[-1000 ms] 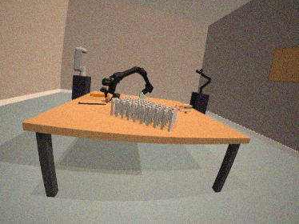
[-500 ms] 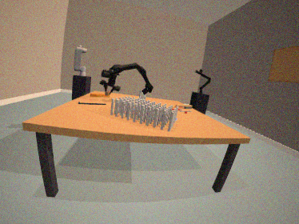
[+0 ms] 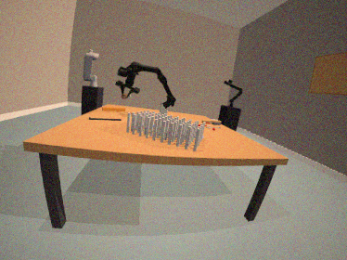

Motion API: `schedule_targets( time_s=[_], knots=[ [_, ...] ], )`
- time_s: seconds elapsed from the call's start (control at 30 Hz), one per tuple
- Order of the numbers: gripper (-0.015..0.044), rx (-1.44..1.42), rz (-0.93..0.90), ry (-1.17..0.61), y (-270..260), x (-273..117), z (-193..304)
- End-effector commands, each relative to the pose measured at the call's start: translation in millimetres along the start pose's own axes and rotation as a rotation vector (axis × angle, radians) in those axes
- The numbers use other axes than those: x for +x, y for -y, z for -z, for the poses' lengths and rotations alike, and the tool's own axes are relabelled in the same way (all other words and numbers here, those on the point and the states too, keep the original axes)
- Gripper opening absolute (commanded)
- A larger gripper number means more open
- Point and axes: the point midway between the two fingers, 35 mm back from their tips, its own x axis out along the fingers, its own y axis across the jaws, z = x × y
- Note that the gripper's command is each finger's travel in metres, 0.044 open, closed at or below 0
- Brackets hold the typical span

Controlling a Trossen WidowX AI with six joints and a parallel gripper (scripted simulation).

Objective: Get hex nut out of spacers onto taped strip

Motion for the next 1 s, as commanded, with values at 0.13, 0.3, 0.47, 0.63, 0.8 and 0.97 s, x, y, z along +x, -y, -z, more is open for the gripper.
schedule_targets(
  time_s=[0.13,0.3,0.47,0.63,0.8,0.97],
  knots=[
    [0.0000,-0.022,-0.022,-0.007,-1,-19,-3],
    [0.0000,-0.140,-0.041,-0.052,17,-39,12],
    [0.0000,-0.265,-0.063,-0.096,38,-59,26],
    [0.0000,-0.392,-0.087,-0.140,60,-78,39],
    [0.0000,-0.522,-0.113,-0.182,85,-96,50],
    [0.0000,-0.653,-0.140,-0.223,111,-111,60]
  ],
)
